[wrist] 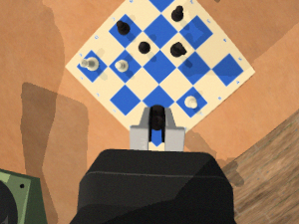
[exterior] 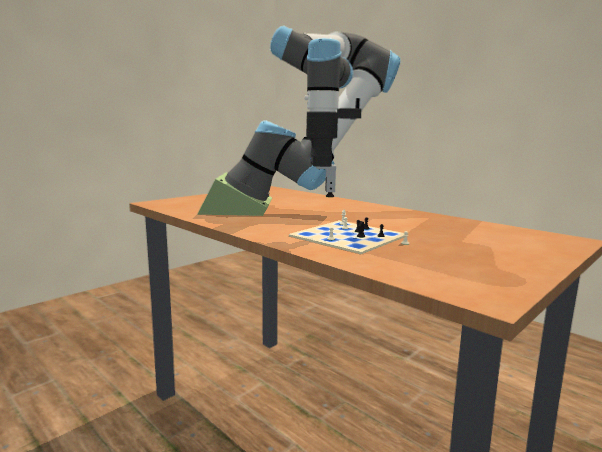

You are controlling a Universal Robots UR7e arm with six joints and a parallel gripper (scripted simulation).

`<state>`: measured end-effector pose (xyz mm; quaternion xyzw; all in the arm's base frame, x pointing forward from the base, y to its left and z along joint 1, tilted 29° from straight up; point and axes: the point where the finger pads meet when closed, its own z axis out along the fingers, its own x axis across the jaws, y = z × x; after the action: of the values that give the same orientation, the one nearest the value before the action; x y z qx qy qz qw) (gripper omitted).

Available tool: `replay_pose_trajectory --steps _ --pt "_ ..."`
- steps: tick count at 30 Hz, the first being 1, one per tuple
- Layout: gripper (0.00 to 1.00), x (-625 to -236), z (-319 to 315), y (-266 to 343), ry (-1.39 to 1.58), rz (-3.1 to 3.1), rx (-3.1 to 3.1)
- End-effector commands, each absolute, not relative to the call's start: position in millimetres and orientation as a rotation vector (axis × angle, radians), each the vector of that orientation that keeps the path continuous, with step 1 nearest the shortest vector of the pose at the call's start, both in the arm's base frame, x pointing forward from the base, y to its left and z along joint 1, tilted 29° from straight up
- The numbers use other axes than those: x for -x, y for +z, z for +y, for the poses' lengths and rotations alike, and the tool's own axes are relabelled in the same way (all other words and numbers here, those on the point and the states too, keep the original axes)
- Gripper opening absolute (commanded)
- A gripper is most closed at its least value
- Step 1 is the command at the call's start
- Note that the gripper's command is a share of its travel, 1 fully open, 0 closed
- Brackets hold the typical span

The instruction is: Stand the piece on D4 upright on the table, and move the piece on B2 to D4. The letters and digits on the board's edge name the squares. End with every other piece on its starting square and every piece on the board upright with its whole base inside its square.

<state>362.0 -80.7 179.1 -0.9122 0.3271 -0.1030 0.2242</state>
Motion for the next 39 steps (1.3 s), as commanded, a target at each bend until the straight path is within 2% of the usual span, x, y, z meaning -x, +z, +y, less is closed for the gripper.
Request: replay_pose_trajectory --steps 1,20,39 --pt "0.0 -366 -77 167 -0.285 0.903 2.518" --pt "0.0 -390 -54 104 -0.285 0.903 2.518" --pt "0.0 -393 -52 98 -0.285 0.903 2.518"
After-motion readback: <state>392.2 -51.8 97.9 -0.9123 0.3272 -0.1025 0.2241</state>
